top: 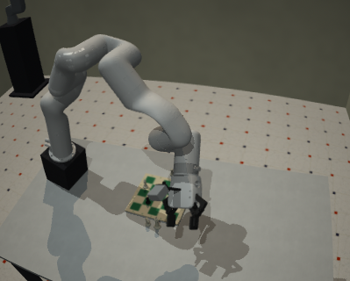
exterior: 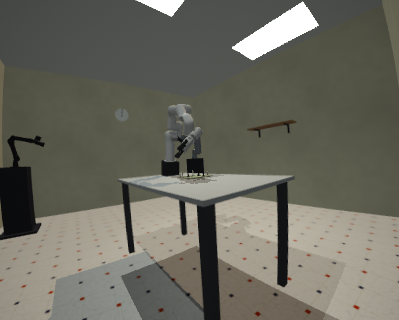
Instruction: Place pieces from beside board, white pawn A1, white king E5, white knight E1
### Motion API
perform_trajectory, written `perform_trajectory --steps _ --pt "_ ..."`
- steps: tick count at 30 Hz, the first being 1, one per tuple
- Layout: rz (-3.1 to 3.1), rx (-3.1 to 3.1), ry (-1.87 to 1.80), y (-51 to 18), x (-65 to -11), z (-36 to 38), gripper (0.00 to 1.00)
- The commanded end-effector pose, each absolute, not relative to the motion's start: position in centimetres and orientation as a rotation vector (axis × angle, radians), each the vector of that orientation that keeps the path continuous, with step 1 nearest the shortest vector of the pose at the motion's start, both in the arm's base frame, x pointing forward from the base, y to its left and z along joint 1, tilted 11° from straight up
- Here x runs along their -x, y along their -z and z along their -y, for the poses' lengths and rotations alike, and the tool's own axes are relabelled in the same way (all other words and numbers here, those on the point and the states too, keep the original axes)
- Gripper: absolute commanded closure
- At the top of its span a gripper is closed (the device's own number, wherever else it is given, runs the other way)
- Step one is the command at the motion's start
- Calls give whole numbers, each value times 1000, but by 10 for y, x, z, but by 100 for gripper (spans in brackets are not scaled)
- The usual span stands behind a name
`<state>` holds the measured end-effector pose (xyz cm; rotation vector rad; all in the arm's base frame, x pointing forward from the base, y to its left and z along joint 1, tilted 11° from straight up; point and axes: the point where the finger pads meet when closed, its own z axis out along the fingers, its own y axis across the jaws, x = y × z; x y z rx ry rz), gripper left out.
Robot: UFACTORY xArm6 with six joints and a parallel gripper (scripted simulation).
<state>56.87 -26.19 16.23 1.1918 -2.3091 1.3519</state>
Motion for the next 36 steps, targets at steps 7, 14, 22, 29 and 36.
perform_trajectory --steps 7,14,22,29,36 --pt "2104 -1243 -1354 -135 -540 160 0" --pt "1968 -1276 -1348 -115 -522 97 0" --pt "1826 -1305 -1339 -95 -504 31 0" --pt "1674 -1330 -1324 -73 -484 -40 0" --pt "1547 -1347 -1309 -55 -468 -99 0"
